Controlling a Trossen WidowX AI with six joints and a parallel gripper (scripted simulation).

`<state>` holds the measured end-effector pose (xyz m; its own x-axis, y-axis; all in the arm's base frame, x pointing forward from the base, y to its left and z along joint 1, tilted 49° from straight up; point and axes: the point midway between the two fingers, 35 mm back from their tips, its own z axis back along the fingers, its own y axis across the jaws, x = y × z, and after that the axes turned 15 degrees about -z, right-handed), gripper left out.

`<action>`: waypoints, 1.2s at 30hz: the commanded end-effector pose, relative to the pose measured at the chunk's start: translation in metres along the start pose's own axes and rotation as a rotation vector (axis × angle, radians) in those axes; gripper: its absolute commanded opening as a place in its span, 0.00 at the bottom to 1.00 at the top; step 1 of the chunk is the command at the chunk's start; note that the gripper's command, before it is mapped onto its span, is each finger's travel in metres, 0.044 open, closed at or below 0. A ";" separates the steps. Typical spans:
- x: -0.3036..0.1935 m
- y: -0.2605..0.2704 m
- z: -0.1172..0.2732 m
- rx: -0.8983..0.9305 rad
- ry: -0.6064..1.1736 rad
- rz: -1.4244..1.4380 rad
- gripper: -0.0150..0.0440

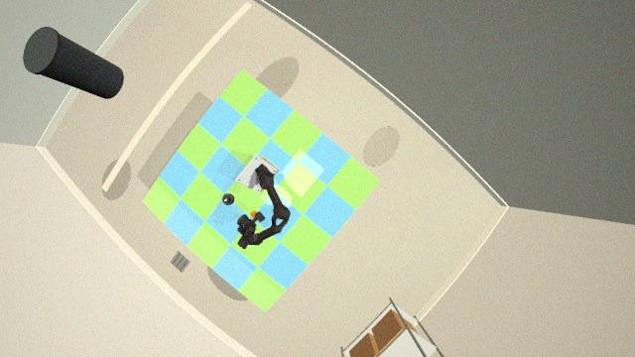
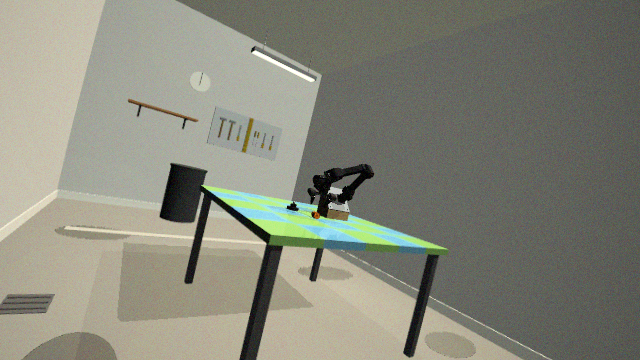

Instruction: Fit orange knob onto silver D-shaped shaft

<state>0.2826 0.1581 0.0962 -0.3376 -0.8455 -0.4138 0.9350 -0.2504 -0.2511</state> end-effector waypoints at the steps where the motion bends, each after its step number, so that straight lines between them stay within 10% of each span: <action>1: 0.000 -0.004 -0.001 -0.029 0.006 -0.027 1.00; 36: -0.022 -0.010 -0.056 -0.030 0.008 -0.027 1.00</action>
<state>0.2783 0.2007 0.0638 -0.3614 -0.8335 -0.4181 0.9241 -0.2604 -0.2796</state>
